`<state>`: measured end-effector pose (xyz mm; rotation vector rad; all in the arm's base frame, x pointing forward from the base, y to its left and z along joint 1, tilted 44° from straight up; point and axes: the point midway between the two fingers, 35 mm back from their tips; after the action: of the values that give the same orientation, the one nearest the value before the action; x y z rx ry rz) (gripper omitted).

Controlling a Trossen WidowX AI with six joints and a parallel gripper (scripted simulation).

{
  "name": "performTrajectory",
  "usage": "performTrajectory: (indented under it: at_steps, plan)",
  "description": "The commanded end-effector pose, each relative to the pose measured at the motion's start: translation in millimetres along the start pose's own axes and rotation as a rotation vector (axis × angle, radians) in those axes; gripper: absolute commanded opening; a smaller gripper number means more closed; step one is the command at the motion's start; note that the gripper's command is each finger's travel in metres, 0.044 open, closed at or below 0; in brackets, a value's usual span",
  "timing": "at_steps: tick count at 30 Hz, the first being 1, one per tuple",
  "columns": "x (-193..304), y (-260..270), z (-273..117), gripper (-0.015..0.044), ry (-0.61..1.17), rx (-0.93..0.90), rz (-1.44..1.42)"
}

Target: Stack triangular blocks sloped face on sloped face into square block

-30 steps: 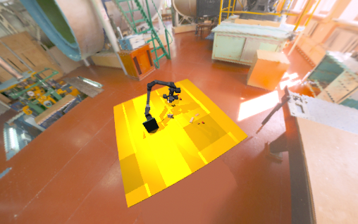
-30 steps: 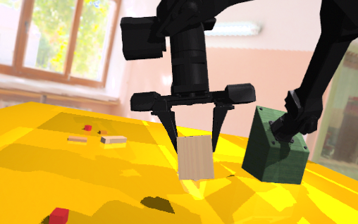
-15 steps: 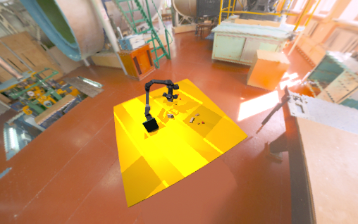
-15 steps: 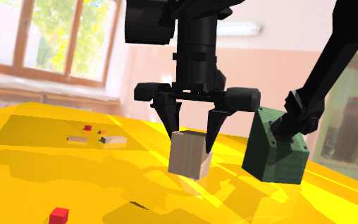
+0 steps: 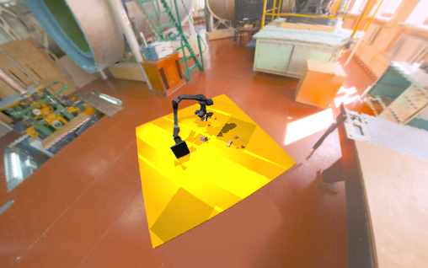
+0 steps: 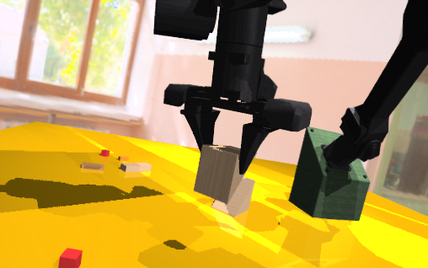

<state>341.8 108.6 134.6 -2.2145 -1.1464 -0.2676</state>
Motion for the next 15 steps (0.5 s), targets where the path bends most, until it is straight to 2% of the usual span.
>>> performTrajectory:
  at_steps: [1, 15]
  plan:
    - [-16.0, 7.0, -5.6, 0.0, -0.008, -0.007, 0.009]
    - [-77.5, 27.2, -23.0, 0.0, -0.015, -0.009, 0.012]
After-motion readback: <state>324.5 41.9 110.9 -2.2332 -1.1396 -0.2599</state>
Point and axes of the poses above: the point midway between the two fingers, 35 mm back from their tips, its own z axis out along the fingers, its own y axis across the jaws, x = y × z, and after that the axes turned 10 degrees about -z, right-handed
